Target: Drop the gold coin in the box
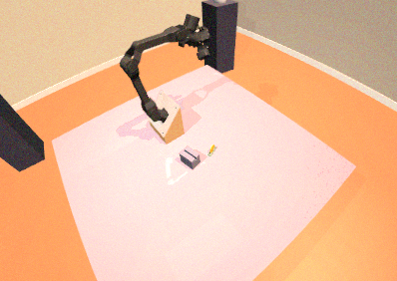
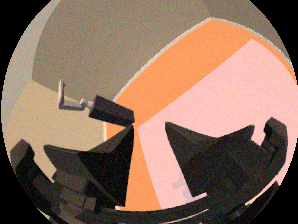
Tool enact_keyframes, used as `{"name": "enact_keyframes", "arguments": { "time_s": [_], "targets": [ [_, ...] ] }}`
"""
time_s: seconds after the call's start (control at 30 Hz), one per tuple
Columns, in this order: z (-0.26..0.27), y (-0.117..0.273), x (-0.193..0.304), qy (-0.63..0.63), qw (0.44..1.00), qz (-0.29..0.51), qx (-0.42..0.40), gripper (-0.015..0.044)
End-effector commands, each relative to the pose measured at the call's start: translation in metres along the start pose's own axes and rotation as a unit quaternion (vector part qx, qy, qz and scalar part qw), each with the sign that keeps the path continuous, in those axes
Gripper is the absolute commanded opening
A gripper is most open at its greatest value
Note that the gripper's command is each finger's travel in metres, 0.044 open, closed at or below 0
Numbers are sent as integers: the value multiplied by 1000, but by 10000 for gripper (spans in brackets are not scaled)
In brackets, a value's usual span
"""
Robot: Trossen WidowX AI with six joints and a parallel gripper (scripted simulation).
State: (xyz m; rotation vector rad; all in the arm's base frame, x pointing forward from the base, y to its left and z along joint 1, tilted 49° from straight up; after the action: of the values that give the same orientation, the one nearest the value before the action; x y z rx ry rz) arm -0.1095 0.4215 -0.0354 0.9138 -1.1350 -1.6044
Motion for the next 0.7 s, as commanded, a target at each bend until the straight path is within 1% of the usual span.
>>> {"name": "enact_keyframes", "arguments": {
  "time_s": [0.0,0.1,0.27,0.4,0.53,0.67],
  "targets": [
    [-72,4,-8,-149,986,-2,76,161],
    [-122,11,-9,-252,959,-8,128,161],
    [-203,25,6,-400,892,-11,208,161],
    [-261,38,28,-506,819,-14,270,161],
    [-315,56,58,-597,731,-17,330,161],
    [-350,71,84,-655,657,-20,372,161]
  ]
}}
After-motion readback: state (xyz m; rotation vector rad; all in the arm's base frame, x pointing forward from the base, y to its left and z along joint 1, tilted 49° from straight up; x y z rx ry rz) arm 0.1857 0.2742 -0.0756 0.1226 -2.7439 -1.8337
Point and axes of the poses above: the point midway between the two fingers, 35 mm back from their tips, its own y axis back along the fingers, its own z axis across the jaws, x = y × z, the point moved 2 cm from there along y, back along the fingers, and after that the axes turned 15 degrees about y, right-handed, at the moved point
